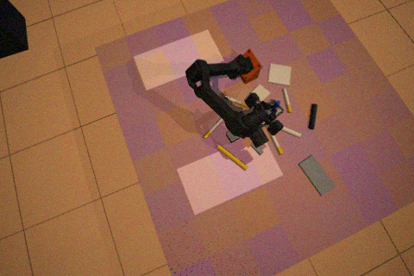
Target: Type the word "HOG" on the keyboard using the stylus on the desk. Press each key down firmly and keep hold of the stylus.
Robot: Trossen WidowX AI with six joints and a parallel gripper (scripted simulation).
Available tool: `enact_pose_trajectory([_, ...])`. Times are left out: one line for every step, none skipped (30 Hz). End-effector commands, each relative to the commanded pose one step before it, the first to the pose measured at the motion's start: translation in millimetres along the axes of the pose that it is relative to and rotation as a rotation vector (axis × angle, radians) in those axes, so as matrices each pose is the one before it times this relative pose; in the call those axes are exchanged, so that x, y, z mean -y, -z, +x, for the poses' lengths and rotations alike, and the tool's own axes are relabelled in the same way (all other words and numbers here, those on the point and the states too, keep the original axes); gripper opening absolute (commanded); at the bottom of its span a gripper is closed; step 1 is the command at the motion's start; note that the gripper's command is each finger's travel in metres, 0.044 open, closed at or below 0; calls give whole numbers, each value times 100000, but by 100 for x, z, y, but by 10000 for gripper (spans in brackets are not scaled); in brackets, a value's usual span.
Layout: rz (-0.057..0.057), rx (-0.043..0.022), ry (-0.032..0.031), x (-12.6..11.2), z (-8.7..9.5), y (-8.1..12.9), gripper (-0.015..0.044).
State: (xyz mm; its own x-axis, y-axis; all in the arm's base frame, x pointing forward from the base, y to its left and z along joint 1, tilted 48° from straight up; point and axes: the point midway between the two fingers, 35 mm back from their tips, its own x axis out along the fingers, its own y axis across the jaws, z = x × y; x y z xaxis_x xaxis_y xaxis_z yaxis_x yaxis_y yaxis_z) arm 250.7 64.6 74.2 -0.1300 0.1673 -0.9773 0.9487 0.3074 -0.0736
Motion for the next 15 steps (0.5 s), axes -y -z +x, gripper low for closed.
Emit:
enact_pose_trajectory([427, -977, 510, -571, 2209, 1583, 0])
enact_pose_trajectory([3, -55, 3, -70, 256, 193, 0])
enact_pose_trajectory([1, -19, 1, -22, 85, 64, 0])
enact_pose_trajectory([0, 0, 0, 0, 0, 0, 0])
enact_pose_trajectory([0, 0, 0, 0, 0, 0, 0])
enact_pose_trajectory([0, 0, 0, 0, 0, 0, 0])
enact_pose_trajectory([0, 4, 0, -1, 39, -70, 0])
enact_pose_trajectory([1, 9, 0, -2, 81, -147, 0])
enact_pose_trajectory([1, 14, 0, 0, 132, -239, 0])
enact_pose_trajectory([1, 14, 2, 3, 149, -268, 0])
enact_pose_trajectory([1, 14, 3, 9, 176, -316, 0])
enact_pose_trajectory([1, 13, 6, 16, 195, -349, 0])
enact_pose_trajectory([1, 8, 5, 15, 136, -242, 0])
enact_pose_trajectory([0, 2, 2, 6, 46, -82, 0])
enact_pose_trajectory([0, 0, 0, 0, 0, 0, 0])
